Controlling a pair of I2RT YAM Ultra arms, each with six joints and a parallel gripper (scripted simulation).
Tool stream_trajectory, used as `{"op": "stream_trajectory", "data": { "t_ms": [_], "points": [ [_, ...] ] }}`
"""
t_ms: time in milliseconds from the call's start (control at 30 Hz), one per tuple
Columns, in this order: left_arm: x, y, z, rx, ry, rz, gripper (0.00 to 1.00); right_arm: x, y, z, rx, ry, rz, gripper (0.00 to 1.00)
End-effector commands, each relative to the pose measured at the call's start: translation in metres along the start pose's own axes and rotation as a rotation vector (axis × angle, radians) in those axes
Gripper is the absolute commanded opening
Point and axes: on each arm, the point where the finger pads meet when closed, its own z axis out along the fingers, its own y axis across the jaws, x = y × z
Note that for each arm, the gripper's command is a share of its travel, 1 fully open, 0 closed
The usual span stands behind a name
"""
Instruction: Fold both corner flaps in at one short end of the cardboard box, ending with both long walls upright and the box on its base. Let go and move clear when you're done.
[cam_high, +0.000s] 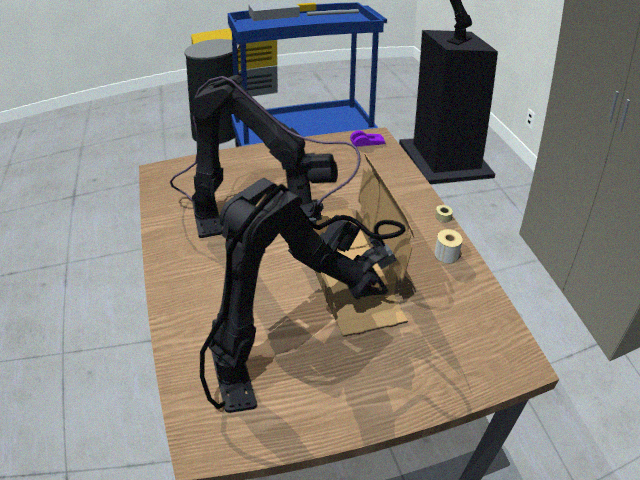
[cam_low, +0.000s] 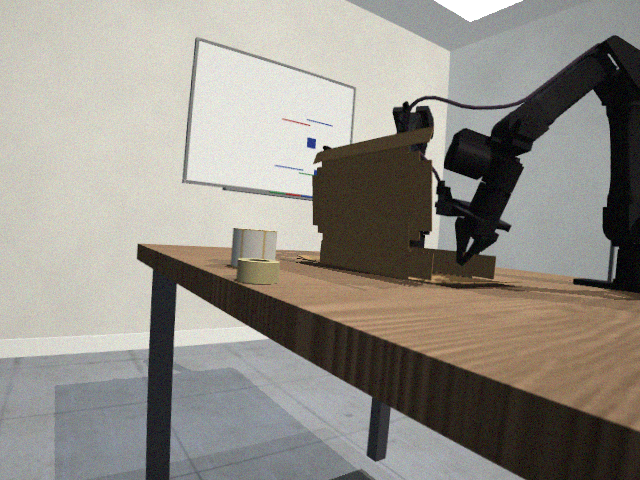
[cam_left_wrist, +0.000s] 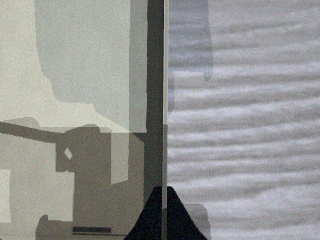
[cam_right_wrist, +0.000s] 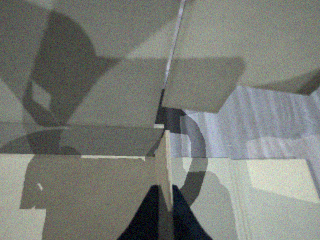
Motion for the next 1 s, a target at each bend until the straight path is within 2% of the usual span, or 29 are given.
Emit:
{"op": "stream_trajectory", "data": {
  "t_ms": [0, 33, 133, 233, 367, 567, 600, 667, 767, 867, 933, 967],
  "points": [
    [-0.003, -0.001, -0.006, -0.014, -0.018, 0.007, 0.03, -0.005, -0.001, 0.002, 0.030, -0.001, 0.005, 0.07],
    [-0.005, 0.002, -0.004, -0.012, -0.017, 0.008, 0.03, -0.005, -0.001, 0.002, 0.030, -0.001, 0.005, 0.07],
    [-0.005, 0.002, -0.004, -0.012, -0.017, 0.008, 0.03, -0.006, -0.003, -0.008, 0.028, -0.007, 0.008, 0.38],
    [-0.005, 0.002, -0.004, -0.012, -0.017, 0.008, 0.03, -0.003, -0.005, -0.028, 0.028, -0.010, 0.009, 0.38],
    [-0.005, 0.002, -0.004, -0.012, -0.017, 0.008, 0.03, -0.002, -0.009, -0.033, 0.029, -0.009, 0.008, 0.38],
    [-0.005, 0.002, -0.004, -0.012, -0.017, 0.008, 0.03, -0.002, -0.009, -0.066, 0.028, -0.011, 0.010, 0.38],
    [-0.005, 0.002, -0.004, -0.012, -0.017, 0.008, 0.03, -0.001, -0.009, -0.072, 0.031, -0.008, 0.010, 0.27],
    [-0.005, 0.002, -0.004, -0.012, -0.017, 0.008, 0.03, -0.002, -0.007, -0.079, 0.021, 0.002, 0.035, 0.27],
    [-0.005, 0.002, -0.004, -0.012, -0.017, 0.008, 0.03, 0.000, -0.003, -0.083, -0.006, 0.042, 0.113, 0.27],
    [-0.005, 0.002, -0.004, -0.012, -0.017, 0.008, 0.03, 0.012, -0.003, -0.081, -0.015, 0.138, 0.245, 0.27],
    [-0.005, 0.002, -0.004, -0.012, -0.017, 0.008, 0.03, 0.012, -0.003, -0.081, -0.015, 0.138, 0.245, 0.27],
    [-0.005, 0.002, -0.004, -0.012, -0.017, 0.008, 0.03, 0.018, -0.002, -0.081, -0.013, 0.179, 0.297, 0.27]
  ]
}}
